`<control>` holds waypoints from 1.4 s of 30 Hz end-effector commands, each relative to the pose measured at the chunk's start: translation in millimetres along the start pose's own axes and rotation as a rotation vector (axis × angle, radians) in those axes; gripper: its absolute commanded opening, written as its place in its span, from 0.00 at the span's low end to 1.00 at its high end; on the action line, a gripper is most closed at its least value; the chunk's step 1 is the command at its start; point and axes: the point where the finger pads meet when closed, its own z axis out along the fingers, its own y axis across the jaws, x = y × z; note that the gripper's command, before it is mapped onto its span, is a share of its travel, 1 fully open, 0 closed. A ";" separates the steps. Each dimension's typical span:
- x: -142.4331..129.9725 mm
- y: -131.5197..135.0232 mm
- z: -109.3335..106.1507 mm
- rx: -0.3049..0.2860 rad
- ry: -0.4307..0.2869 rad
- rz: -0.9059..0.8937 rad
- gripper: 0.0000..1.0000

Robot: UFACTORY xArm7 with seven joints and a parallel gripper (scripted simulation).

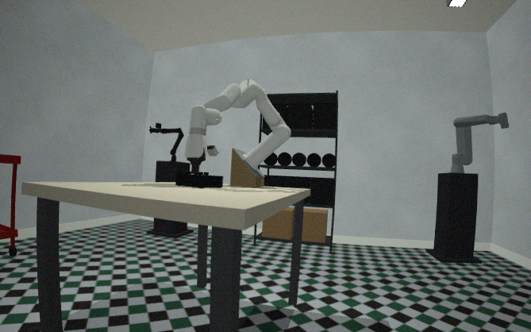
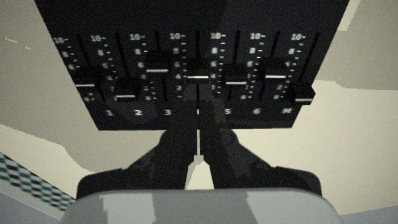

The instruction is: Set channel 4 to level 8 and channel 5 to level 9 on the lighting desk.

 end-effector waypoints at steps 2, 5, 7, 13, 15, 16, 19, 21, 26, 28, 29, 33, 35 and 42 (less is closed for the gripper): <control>0.7 -0.5 -2.1 0.001 -0.005 0.000 0.00; 2.0 -0.5 -2.1 0.001 -0.005 0.000 0.00; 2.8 -0.5 -2.1 0.001 -0.005 0.000 0.00; 4.2 -0.5 -2.1 0.001 -0.005 0.000 0.00; 4.8 -0.5 -2.0 0.001 -0.005 0.000 0.00; 5.0 -0.5 -2.0 0.001 -0.005 0.000 0.00; 5.8 -0.5 -2.0 0.001 -0.005 0.000 0.00; 6.2 -0.5 -2.0 0.001 -0.005 0.000 0.00; 6.9 -0.5 -2.0 0.001 -0.005 0.000 0.00; 6.9 -0.5 -2.0 0.001 -0.005 0.000 0.00; 7.1 -0.5 -2.0 0.001 -0.005 0.000 0.00; 7.4 -0.5 -2.0 0.001 -0.005 0.000 0.00; 7.5 -0.5 -2.0 0.001 -0.005 0.000 0.00; 7.6 -0.5 -2.0 0.001 -0.005 0.000 0.00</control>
